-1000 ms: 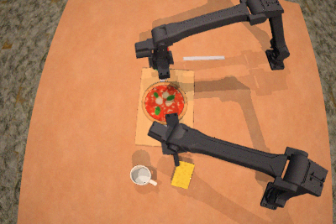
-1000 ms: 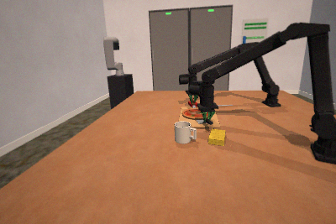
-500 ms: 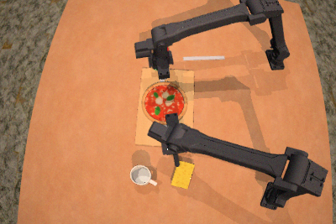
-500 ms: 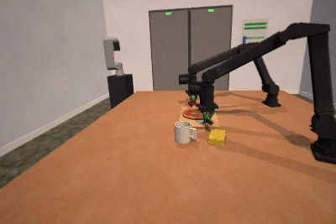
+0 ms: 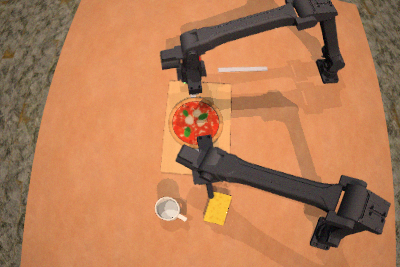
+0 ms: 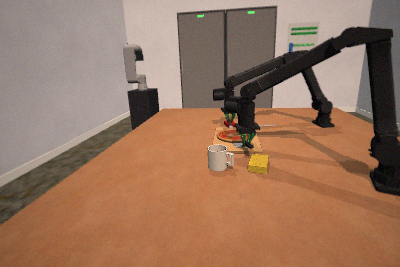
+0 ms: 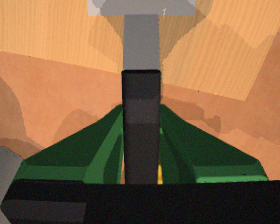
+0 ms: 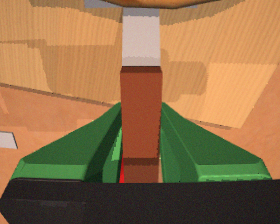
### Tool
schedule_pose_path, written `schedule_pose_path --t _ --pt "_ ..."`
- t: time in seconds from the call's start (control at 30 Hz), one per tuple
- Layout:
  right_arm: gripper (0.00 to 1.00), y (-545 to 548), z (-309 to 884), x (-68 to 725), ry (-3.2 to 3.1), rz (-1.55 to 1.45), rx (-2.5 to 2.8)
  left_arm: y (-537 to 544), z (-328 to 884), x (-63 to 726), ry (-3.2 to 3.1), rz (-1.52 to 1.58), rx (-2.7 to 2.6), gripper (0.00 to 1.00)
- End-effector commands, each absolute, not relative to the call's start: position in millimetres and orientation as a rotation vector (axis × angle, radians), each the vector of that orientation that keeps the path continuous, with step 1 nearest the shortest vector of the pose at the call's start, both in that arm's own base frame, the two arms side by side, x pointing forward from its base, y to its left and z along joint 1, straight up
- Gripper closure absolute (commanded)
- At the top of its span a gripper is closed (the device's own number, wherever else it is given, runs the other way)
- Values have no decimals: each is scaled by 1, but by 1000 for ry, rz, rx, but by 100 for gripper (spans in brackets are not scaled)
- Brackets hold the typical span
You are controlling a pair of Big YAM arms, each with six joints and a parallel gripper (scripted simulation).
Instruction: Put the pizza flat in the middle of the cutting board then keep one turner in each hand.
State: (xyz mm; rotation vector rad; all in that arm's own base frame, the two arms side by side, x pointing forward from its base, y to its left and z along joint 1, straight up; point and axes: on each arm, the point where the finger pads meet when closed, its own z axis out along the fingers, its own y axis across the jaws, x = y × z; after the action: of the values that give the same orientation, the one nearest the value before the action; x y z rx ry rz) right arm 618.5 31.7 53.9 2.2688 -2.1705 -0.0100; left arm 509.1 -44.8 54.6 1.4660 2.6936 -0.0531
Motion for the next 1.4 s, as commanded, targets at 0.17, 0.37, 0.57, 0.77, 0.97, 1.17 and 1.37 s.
schedule_pose_path --t 0.17,0.37,0.57,0.77,0.97,1.17,1.37 --pt "94 27 91 649 -2243 92 2303 -45 87 523 2615 -13 1440 94" --pt "94 37 103 645 -2222 111 2341 -48 90 526 2605 -8 1440 94" --pt "94 37 103 644 -2218 102 2337 -63 89 536 2771 50 1500 94" --pt "94 37 103 643 -2217 102 2337 -54 103 540 2824 114 1513 94" --pt "94 37 103 642 -2214 98 2336 -68 122 540 2841 197 1543 94" --pt "94 37 103 641 -2210 94 2336 -48 117 536 2846 198 1535 94" --pt "94 37 103 641 -2210 94 2335 -45 121 528 2842 197 1536 94"
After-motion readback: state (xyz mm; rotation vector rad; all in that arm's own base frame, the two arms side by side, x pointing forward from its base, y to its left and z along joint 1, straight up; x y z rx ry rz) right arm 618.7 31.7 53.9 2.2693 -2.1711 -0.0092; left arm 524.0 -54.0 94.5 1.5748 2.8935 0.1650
